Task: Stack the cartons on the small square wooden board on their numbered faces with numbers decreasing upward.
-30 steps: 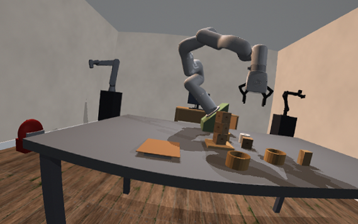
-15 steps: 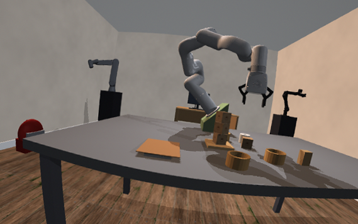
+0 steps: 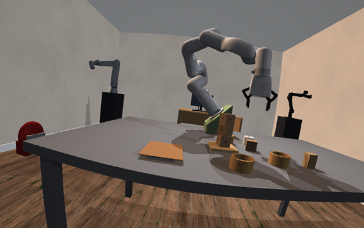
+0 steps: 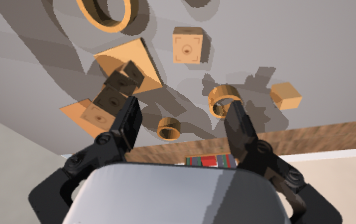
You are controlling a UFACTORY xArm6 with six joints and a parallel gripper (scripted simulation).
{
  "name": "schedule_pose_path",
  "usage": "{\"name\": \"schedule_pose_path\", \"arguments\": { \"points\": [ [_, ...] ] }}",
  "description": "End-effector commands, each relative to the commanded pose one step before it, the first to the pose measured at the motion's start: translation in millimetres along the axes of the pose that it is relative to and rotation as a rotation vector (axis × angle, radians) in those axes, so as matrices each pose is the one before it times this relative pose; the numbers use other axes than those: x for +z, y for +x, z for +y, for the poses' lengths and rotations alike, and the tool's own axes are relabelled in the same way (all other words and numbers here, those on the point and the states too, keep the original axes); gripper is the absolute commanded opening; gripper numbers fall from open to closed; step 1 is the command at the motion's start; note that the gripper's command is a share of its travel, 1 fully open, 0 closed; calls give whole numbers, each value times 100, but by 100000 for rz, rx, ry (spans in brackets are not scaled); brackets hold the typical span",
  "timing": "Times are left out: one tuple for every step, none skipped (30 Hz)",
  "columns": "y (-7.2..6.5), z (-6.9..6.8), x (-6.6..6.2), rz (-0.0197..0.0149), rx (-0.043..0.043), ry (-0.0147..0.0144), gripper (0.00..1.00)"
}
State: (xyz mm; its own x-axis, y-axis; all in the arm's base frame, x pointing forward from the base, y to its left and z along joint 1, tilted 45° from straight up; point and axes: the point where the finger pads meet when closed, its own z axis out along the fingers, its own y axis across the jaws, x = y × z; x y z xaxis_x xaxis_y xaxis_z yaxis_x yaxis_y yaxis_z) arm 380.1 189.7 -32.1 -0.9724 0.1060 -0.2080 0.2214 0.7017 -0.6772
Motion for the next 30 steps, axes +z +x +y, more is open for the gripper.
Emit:
{"name": "schedule_pose_path", "arguments": {
  "points": [
    [-101, 77, 15, -245, 129, -363, 100],
    [-3, 1, 81, -3, 3, 3, 100],
    [-2, 1, 84, -3, 2, 2, 100],
    [-2, 1, 86, -3, 2, 2, 100],
    [-2, 1, 88, -3, 2, 2, 100],
    [-2, 1, 91, -2, 2, 2, 100],
    [-2, 0, 93, -2, 1, 2, 100],
    [-1, 0, 95, -2, 1, 1, 100],
    [-1, 0, 97, -1, 1, 1, 100],
    [-1, 0, 100, -1, 0, 1, 100],
    [0, 0, 102, 0, 0, 0, 100],
    [0, 0, 104, 0, -1, 0, 100],
    [0, 0, 106, 1, -1, 0, 100],
    [1, 0, 108, 1, -2, -1, 100],
    [1, 0, 110, 2, -2, -1, 100],
    [0, 0, 0, 0, 0, 0, 100],
    [0, 0, 0, 0, 0, 0, 100],
    [1, 0, 112, 3, -3, -2, 100],
    [2, 0, 114, 3, -3, -2, 100],
    [2, 0, 116, 4, -4, -3, 100],
    [3, 0, 118, 5, -4, -3, 100],
    [4, -1, 120, 6, -5, -4, 100],
    [4, -1, 122, 6, -6, -4, 100],
    [5, -1, 124, 7, -6, -5, 100],
    [5, -1, 126, 8, -7, -6, 100],
    [6, -1, 128, 9, -8, -6, 100],
    [7, -1, 129, 10, -9, -7, 100],
    [7, -1, 131, 11, -9, -8, 100],
    [8, -2, 133, 12, -10, -9, 100],
    [9, -2, 134, 13, -11, -9, 100]
  ]
}}
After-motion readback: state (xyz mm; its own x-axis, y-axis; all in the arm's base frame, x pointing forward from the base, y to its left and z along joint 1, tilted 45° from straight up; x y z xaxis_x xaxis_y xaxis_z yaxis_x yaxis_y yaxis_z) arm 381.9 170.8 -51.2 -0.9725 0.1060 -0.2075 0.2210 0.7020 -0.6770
